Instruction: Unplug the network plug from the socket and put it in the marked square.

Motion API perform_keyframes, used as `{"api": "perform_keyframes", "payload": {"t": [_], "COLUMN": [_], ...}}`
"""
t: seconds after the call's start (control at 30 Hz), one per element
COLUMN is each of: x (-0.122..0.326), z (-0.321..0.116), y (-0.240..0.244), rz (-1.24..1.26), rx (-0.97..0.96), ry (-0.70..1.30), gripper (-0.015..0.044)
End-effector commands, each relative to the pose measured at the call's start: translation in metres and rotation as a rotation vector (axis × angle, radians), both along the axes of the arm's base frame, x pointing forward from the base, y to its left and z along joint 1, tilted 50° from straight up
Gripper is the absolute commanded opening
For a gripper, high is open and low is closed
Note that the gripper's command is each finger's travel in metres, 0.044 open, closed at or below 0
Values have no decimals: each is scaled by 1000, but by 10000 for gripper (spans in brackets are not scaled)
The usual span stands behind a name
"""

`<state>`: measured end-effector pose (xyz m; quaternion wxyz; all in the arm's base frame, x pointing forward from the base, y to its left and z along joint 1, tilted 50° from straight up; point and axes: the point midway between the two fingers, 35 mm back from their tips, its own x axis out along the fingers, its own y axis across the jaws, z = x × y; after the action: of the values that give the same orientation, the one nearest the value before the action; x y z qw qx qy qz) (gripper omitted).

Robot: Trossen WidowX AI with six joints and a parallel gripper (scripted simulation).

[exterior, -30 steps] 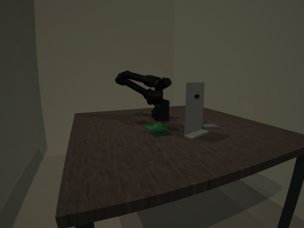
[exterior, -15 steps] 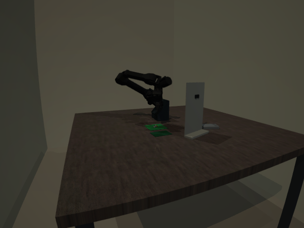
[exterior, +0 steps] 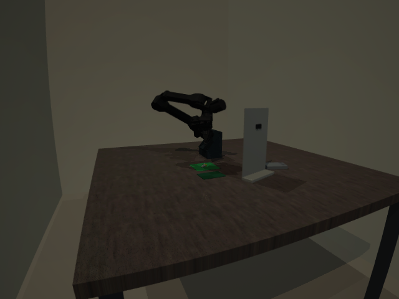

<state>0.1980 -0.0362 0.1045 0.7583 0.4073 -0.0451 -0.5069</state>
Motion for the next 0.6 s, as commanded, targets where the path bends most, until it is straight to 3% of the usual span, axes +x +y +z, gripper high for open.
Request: {"api": "perform_keyframes", "payload": {"t": [0.0, 0.57], "x": [0, 3], "z": [0, 36], "y": [0, 43], "rz": [1, 74], "rx": [1, 72], "ry": [-1, -81], "gripper": [156, 156]}}
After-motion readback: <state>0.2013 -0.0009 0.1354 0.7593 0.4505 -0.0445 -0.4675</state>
